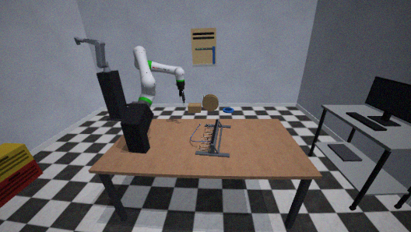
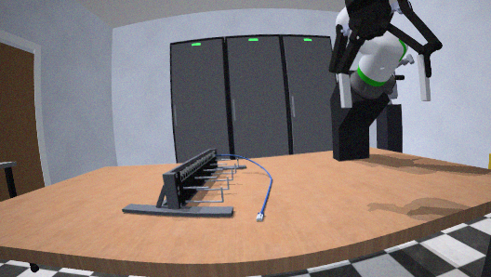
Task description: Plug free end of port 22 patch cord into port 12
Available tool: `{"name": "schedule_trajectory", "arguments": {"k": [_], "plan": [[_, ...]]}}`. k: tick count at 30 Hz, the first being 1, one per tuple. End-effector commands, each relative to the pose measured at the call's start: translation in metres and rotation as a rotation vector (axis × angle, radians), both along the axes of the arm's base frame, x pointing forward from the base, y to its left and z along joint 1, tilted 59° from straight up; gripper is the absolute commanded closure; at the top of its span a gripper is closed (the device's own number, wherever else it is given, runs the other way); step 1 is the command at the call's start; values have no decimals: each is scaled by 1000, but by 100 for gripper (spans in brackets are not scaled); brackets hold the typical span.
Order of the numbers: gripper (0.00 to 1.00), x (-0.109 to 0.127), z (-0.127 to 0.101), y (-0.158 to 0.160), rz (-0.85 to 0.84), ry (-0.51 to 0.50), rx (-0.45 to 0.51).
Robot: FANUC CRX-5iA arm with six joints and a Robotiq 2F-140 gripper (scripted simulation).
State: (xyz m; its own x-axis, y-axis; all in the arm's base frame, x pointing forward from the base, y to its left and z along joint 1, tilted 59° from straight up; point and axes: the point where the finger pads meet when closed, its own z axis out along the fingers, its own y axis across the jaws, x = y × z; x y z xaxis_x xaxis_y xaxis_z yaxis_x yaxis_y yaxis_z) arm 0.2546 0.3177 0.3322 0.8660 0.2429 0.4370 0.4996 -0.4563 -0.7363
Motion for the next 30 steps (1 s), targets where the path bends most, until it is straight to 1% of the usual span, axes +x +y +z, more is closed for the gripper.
{"name": "schedule_trajectory", "arguments": {"k": [1,2,4,5,7,8,10,11,13,14,16,17,19,20,24,26,28,29,30], "plan": [[0,25,-8,9,64,-85,4],[0,40,-14,13,94,-134,3],[0,40,-14,13,94,-134,3],[0,55,-21,17,127,-187,1],[0,55,-21,17,127,-187,1],[0,72,-30,21,161,-243,0],[0,72,-30,21,161,-243,0],[0,90,-40,25,197,-301,-1],[0,90,-40,25,197,-301,-1],[0,107,-51,29,232,-360,-3],[0,107,-51,29,232,-360,-3],[0,124,-64,32,266,-418,-4],[0,124,-64,32,266,-418,-4],[0,141,-76,35,299,-474,-6],[0,141,-76,35,299,-474,-6],[0,169,-102,38,357,-572,-9],[0,170,-103,38,359,-576,-10],[0,180,-113,39,380,-612,-11],[0,182,-115,40,384,-620,-11]]}}
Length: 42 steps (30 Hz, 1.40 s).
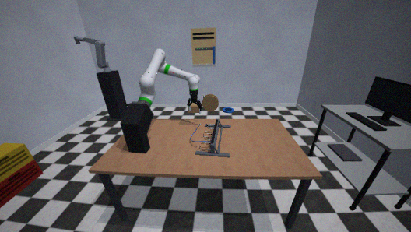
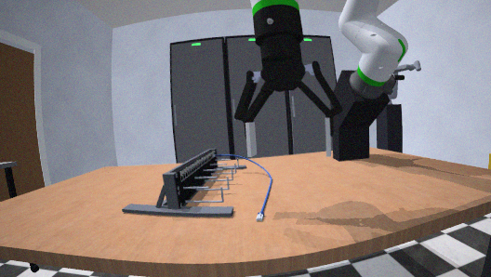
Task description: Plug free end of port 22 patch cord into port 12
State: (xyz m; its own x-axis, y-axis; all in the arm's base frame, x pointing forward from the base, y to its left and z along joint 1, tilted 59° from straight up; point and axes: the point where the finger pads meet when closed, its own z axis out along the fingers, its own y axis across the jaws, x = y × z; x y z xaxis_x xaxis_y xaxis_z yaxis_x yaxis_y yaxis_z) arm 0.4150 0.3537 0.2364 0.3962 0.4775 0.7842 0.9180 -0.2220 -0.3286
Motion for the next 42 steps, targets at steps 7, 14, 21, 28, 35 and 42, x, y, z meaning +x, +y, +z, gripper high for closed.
{"name": "schedule_trajectory", "arguments": {"k": [7,14,21,28,35,42], "plan": [[0,55,-57,5,123,-196,5],[100,57,-60,5,128,-206,5],[100,57,-60,5,128,-206,5],[100,57,-60,5,128,-206,5],[100,57,-60,5,128,-206,5],[100,57,-60,5,128,-206,5]]}}
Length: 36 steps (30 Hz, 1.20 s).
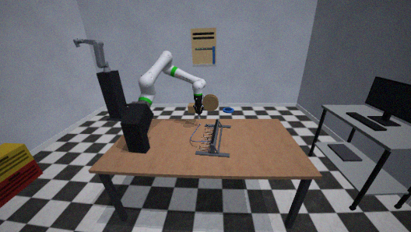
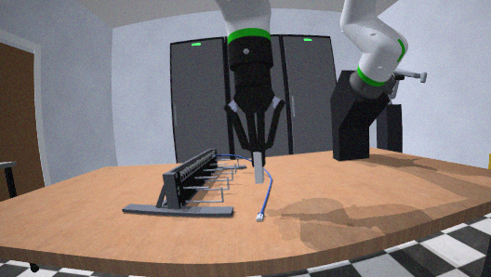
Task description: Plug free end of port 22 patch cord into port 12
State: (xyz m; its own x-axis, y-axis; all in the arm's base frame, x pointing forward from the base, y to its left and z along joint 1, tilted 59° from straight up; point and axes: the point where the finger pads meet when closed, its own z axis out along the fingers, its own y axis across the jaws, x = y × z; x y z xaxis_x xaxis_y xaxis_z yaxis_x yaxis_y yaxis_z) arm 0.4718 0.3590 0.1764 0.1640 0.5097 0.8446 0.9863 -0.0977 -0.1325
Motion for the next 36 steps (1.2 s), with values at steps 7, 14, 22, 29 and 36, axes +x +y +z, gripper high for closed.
{"name": "schedule_trajectory", "arguments": {"k": [7,14,22,29,36], "plan": [[100,0,1,0,-17,8,10],[100,9,9,-1,-281,133,158],[100,21,11,-16,-533,258,288],[100,30,7,-40,-752,370,397],[100,36,-4,-69,-956,477,495]]}}
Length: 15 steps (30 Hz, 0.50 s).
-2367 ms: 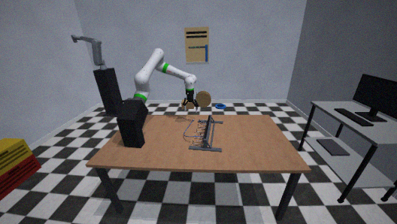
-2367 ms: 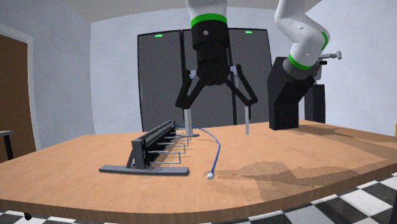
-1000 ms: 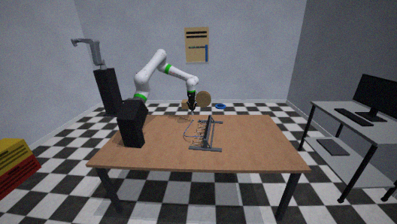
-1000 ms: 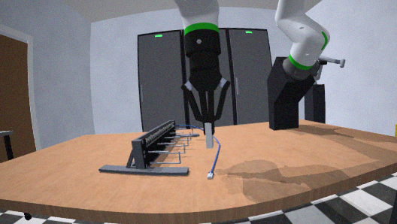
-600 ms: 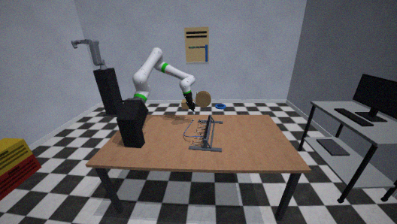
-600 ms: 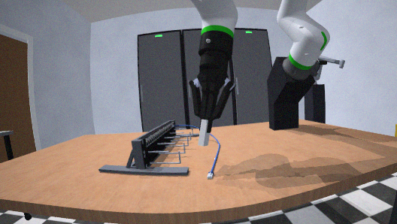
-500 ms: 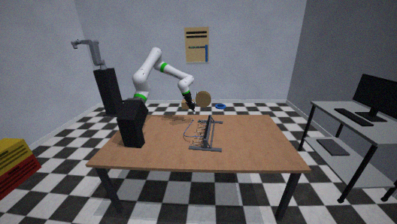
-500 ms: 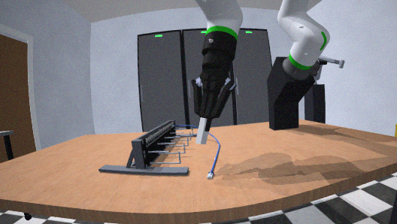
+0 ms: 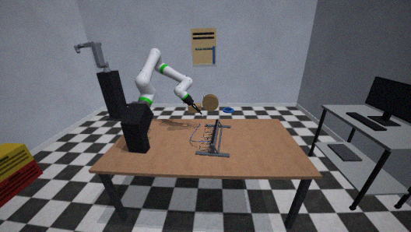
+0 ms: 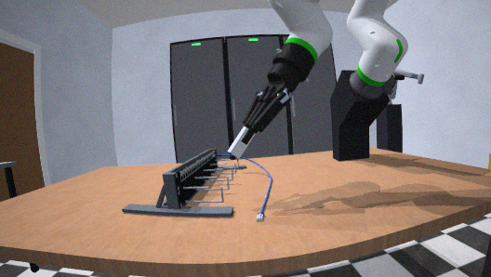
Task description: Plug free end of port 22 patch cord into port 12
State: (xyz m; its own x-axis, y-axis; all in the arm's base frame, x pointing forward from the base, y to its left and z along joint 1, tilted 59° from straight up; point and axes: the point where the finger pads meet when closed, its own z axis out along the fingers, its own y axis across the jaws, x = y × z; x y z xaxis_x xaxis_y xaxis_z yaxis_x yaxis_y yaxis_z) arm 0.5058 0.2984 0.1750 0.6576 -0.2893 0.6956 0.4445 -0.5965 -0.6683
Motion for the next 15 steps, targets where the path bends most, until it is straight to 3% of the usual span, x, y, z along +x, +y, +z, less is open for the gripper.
{"name": "schedule_trajectory", "arguments": {"k": [1,2,11,15], "plan": [[100,2,-2,-9,-72,30,31],[100,3,-10,-25,-169,84,80],[100,-3,-39,-74,-438,237,217],[100,-5,-42,-79,-464,252,230]]}}
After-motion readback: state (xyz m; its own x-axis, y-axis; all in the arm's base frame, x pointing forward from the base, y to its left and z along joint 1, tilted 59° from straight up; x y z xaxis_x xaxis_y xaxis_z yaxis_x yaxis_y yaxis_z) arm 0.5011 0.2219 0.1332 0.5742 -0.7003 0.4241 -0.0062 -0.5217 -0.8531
